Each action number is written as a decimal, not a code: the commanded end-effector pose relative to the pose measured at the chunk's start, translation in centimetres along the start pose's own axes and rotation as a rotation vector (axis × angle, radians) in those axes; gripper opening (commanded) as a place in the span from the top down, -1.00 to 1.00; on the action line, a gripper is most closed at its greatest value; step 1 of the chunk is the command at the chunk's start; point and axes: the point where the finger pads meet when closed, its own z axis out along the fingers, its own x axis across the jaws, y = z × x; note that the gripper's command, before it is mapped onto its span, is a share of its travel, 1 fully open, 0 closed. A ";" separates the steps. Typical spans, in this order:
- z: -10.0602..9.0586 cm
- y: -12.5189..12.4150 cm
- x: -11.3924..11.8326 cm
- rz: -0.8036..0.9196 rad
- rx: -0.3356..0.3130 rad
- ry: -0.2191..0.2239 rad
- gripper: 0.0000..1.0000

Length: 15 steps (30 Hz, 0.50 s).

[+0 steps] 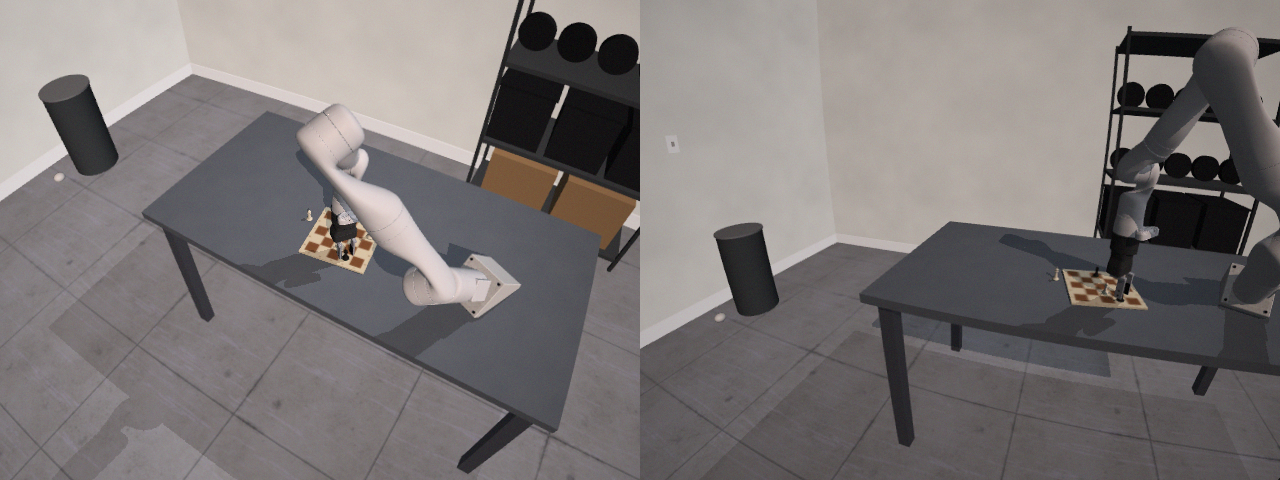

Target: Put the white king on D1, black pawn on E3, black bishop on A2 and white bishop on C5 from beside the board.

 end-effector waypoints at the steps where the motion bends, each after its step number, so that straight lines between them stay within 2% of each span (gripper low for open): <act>1: 0.2 0.0 0.1 -0.003 -0.002 0.002 -0.45; 8: -0.5 0.0 0.1 -0.003 -0.002 0.002 -0.45; 15: -3.4 0.0 0.1 -0.003 -0.002 0.002 -0.45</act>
